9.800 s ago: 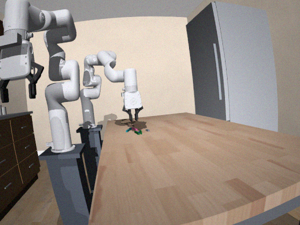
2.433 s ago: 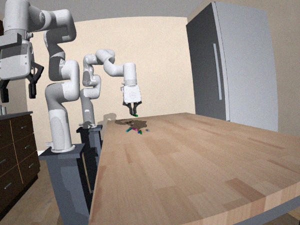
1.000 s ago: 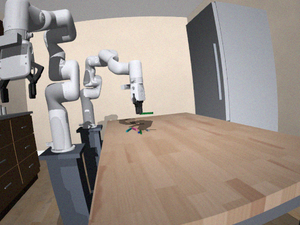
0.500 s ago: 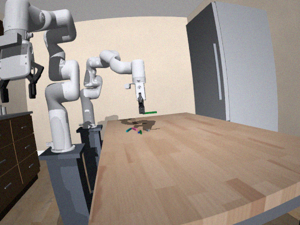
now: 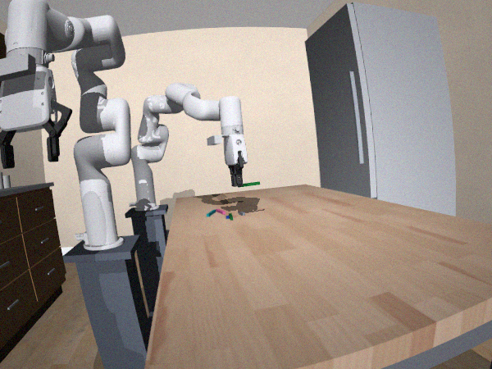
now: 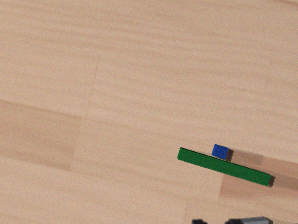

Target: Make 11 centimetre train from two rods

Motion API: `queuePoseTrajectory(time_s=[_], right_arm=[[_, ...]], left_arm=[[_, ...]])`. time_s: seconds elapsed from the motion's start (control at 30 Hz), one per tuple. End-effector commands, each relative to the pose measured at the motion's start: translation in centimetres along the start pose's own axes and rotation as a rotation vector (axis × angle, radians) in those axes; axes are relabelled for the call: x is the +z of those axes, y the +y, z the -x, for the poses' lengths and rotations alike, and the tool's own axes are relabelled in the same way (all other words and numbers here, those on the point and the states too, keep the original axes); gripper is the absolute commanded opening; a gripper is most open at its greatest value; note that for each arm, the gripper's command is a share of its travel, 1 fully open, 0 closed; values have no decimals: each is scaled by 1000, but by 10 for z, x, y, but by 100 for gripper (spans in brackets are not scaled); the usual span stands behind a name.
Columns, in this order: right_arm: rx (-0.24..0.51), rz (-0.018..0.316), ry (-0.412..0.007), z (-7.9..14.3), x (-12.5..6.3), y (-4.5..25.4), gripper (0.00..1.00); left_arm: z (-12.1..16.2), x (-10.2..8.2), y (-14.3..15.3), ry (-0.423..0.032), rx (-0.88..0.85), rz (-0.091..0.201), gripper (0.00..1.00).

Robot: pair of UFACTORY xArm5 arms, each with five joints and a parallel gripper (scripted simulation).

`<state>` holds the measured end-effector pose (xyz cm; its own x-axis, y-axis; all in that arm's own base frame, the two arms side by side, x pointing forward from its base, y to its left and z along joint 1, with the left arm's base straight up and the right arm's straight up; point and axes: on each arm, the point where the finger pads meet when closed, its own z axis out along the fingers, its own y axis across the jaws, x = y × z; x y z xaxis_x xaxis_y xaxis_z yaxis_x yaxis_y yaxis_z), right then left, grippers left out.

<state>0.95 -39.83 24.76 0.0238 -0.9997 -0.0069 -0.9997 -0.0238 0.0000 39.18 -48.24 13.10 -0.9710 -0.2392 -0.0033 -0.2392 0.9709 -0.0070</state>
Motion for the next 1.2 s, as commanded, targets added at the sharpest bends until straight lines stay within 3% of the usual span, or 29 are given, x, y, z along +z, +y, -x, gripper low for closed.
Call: queuePoseTrajectory(time_s=[0.0,1.17], right_arm=[[0,0,7,-2,-2,0,100],[0,0,7,-2,-2,0,100]], left_arm=[[5,-3,-7,0,-167,1,6],[26,0,-36,0,-1105,1,6]])
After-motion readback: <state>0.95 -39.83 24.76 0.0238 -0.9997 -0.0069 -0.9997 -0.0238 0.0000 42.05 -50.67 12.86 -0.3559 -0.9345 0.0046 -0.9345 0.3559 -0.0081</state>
